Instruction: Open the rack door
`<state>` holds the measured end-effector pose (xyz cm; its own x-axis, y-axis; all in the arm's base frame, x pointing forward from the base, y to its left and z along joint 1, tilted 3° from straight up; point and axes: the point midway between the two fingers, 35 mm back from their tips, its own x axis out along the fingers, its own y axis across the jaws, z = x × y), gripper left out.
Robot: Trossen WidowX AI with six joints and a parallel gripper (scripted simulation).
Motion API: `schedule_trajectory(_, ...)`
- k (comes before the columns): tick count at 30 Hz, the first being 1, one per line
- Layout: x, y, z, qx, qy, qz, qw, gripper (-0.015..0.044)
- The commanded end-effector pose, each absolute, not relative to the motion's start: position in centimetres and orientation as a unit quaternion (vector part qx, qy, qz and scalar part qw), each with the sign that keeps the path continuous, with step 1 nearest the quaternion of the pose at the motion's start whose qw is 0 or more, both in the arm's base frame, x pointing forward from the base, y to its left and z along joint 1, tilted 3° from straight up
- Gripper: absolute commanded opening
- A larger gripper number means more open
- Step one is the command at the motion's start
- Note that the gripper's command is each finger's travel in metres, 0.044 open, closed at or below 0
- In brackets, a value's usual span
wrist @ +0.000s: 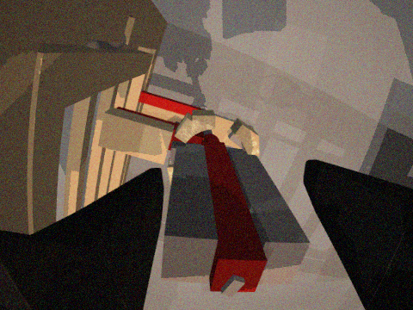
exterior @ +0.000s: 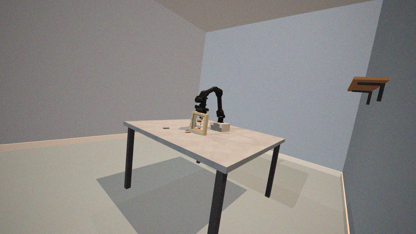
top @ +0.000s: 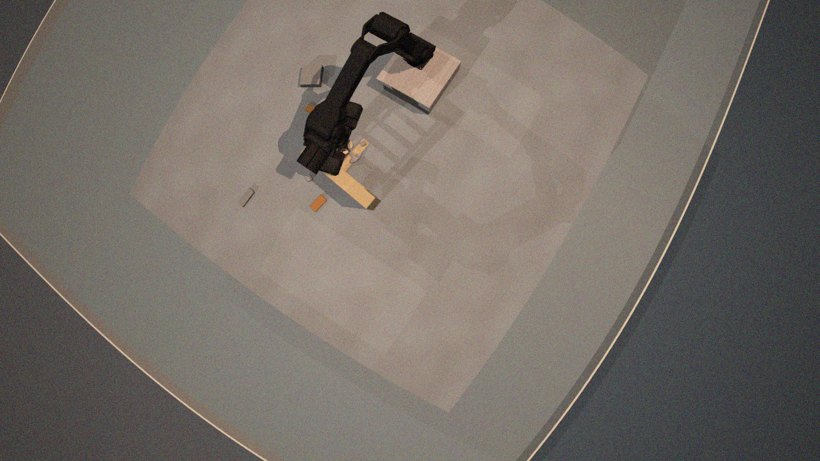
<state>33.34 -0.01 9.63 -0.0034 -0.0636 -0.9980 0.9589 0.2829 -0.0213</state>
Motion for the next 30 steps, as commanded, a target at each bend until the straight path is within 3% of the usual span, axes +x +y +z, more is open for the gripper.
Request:
schedule_trajectory(1, 33.86, 0.36, 9.59, 0.348, 0.591, -0.376, 0.623, 0.0286)
schedule_trajectory(16, 33.86, 0.37, 9.59, 0.098, 0.687, -0.136, 0.707, 0.0286)
schedule_trajectory(30, 33.86, 0.37, 9.59, -0.148, 0.692, 0.106, 0.698, 0.0286)
